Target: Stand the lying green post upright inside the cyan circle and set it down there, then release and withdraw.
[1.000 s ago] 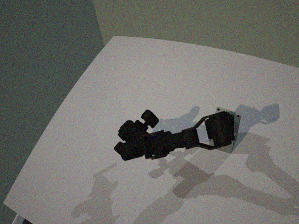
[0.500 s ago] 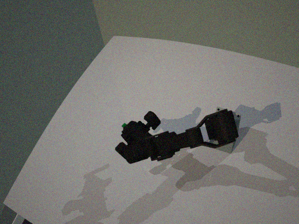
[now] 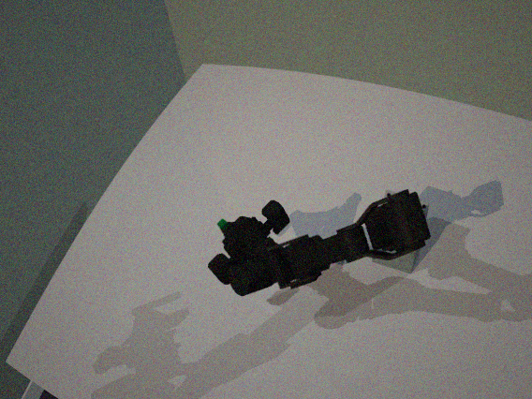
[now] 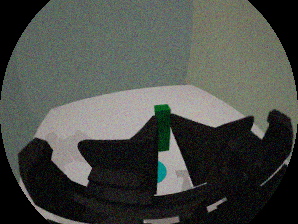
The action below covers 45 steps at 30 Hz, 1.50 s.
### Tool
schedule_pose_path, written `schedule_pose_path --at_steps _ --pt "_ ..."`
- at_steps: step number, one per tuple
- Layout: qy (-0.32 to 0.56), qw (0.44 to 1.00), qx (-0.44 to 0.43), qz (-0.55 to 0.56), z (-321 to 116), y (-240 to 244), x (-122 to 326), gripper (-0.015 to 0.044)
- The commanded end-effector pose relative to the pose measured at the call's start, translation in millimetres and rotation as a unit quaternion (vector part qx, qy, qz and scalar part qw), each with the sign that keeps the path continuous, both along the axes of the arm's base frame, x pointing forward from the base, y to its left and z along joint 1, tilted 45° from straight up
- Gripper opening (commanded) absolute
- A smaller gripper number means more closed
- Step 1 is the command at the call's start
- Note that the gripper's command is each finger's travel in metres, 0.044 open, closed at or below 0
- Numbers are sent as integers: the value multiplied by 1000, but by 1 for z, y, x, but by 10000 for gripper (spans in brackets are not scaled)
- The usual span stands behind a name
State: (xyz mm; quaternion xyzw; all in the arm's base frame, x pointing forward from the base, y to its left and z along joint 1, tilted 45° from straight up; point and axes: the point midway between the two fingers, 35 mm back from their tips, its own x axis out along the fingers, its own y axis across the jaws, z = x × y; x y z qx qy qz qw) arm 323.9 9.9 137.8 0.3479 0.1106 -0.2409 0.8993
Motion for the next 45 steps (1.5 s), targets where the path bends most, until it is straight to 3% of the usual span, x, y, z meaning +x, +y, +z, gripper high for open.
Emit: schedule_pose_path --at_steps 1,22,45 --pt "-14 1000 4 -10 0 0 -5 23" --pt "-84 995 29 -48 9 -2 -20 23" --pt "-83 995 30 -48 1 8 -15 23"
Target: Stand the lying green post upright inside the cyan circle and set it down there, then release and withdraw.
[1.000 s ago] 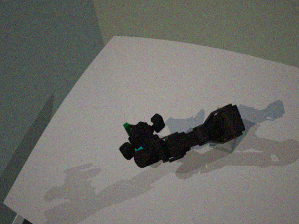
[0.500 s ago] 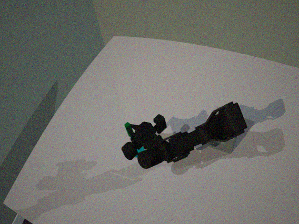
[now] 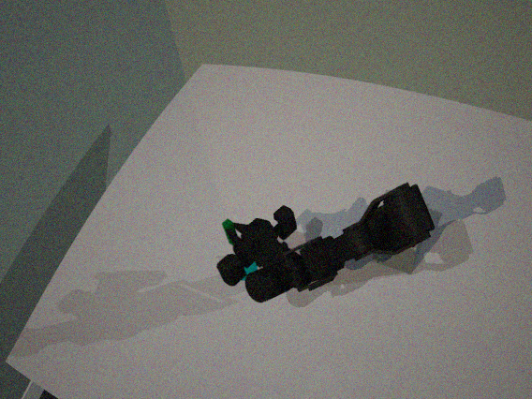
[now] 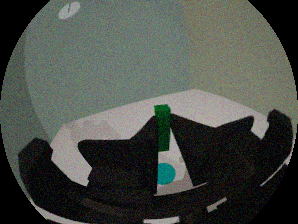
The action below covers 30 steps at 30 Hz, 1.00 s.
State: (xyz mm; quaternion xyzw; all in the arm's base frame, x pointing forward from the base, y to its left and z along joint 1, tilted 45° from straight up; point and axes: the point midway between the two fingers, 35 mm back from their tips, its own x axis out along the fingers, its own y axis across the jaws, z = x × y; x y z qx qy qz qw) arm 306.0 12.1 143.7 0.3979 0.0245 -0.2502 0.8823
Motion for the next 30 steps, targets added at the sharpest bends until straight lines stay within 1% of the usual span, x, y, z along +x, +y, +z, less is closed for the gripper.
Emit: schedule_pose_path --at_steps 1,30 --pt "2 1000 1 0 -7 7 4 23" --pt "2 1000 1 0 -61 56 17 23"
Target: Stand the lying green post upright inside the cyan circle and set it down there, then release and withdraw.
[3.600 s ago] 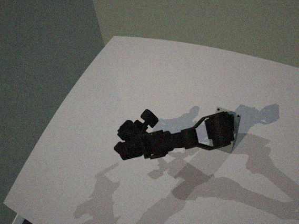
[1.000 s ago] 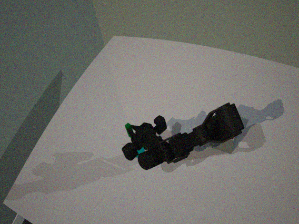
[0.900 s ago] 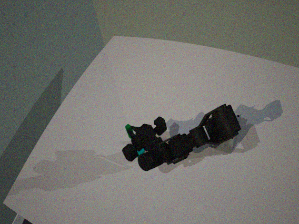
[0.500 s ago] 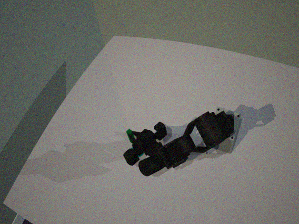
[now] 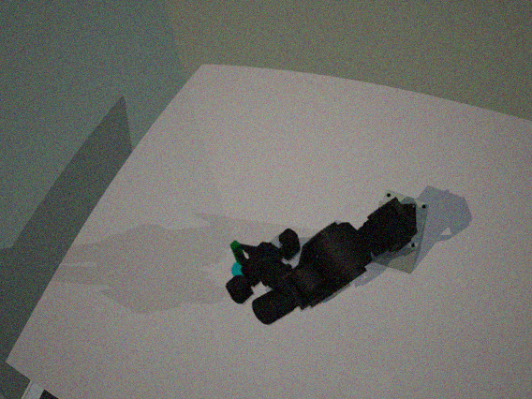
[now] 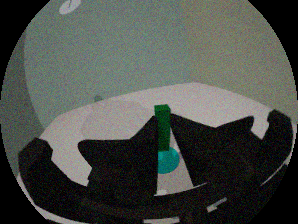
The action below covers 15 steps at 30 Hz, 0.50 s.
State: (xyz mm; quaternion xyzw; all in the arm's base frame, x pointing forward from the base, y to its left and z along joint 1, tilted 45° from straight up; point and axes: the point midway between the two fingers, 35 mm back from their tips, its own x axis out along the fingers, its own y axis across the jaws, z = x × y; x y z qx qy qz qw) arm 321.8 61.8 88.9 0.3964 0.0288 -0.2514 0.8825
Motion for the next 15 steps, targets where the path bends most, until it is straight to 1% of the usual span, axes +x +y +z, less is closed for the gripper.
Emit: schedule_pose_path --at_steps 1,9,15 --pt "-3 1000 1 -1 -6 6 1 23" --pt "1 1000 0 0 -20 20 6 23" --pt "1 1000 0 0 -20 20 6 23"
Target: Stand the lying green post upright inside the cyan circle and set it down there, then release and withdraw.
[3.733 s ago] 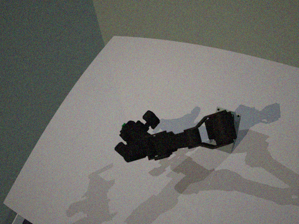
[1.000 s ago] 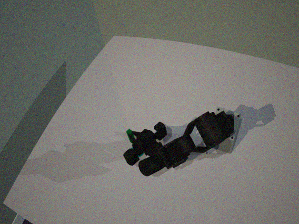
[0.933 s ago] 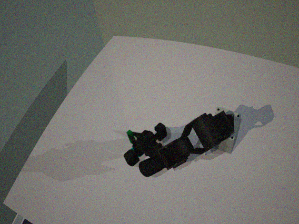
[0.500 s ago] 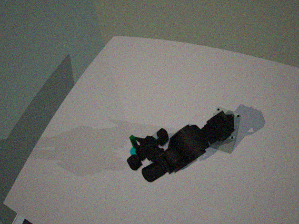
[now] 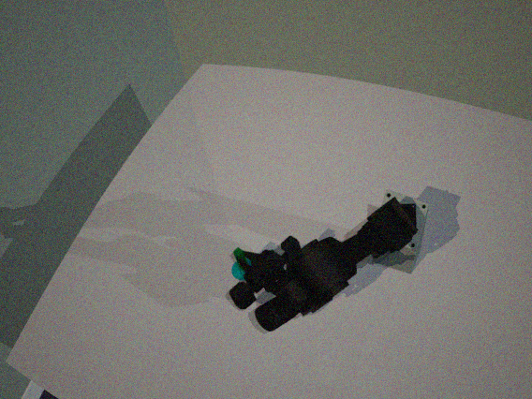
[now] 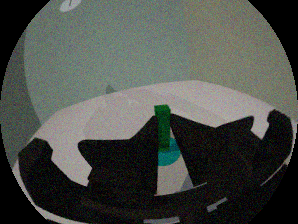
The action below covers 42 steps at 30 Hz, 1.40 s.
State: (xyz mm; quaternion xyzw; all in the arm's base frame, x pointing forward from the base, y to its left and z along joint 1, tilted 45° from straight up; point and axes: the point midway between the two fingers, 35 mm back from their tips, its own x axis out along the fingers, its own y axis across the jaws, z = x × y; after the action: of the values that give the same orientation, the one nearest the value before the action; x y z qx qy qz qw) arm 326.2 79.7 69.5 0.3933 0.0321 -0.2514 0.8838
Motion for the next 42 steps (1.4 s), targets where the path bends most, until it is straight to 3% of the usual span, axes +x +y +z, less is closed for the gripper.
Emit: schedule_pose_path --at_steps 1,5,20,42 --pt "-3 1000 2 -1 -1 2 1 23" --pt "-3 1000 2 -1 -1 2 1 23" --pt "-3 1000 2 -1 -1 2 1 400" --pt "-7 1000 3 -3 62 -57 -17 400"
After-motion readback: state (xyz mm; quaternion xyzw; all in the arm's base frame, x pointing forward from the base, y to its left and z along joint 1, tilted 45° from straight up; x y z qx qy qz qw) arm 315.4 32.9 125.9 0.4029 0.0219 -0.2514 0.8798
